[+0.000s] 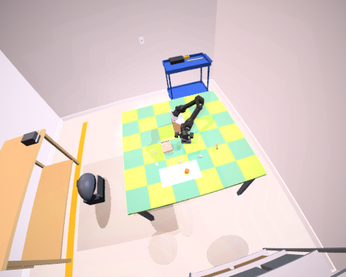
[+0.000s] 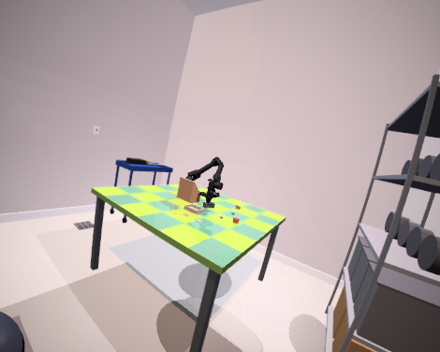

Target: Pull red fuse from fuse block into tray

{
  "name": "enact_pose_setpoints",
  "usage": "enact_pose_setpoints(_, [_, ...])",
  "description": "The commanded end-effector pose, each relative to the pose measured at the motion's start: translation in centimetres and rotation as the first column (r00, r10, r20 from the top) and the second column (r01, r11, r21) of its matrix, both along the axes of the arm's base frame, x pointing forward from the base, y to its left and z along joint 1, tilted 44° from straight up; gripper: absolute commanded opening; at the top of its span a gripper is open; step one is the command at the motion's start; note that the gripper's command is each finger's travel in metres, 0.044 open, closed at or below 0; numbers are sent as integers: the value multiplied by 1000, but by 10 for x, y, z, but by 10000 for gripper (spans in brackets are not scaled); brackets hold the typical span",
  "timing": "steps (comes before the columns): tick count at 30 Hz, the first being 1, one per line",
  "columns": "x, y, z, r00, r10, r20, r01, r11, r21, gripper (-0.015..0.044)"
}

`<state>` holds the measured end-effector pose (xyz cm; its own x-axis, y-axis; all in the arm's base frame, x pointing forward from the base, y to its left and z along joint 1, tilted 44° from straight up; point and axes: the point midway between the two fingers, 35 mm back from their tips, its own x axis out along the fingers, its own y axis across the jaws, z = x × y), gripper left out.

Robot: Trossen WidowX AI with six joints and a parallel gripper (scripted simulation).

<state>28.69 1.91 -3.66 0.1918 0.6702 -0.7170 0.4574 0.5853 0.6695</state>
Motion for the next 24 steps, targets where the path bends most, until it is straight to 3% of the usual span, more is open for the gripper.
enact_pose_setpoints(1, [0, 0, 0, 1000, 0, 0, 0, 1000, 0, 55])
enact_pose_setpoints(9, [0, 0, 0, 1000, 0, 0, 0, 1000, 0, 1])
enact_pose_setpoints(24, [-1, -3, 3, 1000, 0, -1, 0, 1000, 0, 0])
